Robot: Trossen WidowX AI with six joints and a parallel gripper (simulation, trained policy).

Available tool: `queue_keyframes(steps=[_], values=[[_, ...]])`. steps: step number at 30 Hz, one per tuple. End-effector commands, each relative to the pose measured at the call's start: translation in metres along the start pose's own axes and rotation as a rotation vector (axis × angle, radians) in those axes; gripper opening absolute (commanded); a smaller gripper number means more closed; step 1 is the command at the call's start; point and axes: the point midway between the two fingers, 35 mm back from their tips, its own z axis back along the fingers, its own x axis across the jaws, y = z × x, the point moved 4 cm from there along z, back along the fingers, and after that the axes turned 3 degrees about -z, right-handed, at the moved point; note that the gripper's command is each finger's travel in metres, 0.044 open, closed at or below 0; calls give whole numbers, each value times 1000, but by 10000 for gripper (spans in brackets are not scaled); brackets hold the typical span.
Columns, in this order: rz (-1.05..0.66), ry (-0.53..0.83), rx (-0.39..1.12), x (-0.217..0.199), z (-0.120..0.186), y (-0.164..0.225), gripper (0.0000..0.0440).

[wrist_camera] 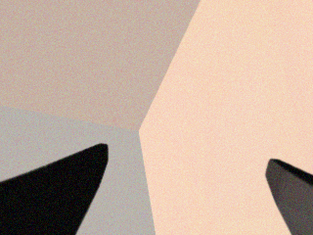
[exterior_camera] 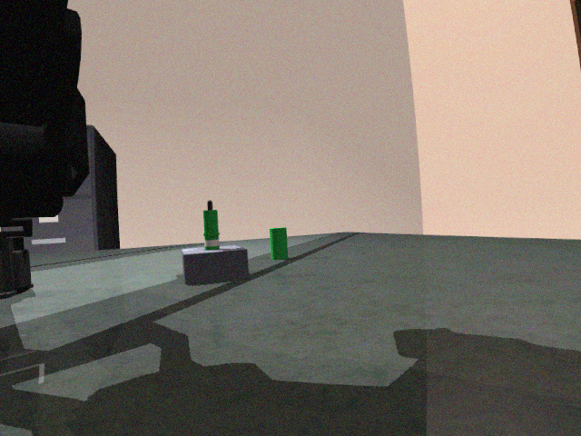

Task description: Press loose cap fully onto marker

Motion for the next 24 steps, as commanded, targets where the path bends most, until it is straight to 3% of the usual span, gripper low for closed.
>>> queue_keyframes(steps=[1, 8, 24], values=[[-14, -6, 0, 4, -1, 1, 375], [-101, -46, -5, 26, -7, 6, 200], [-276, -128, -29, 78, -14, 13, 225]])
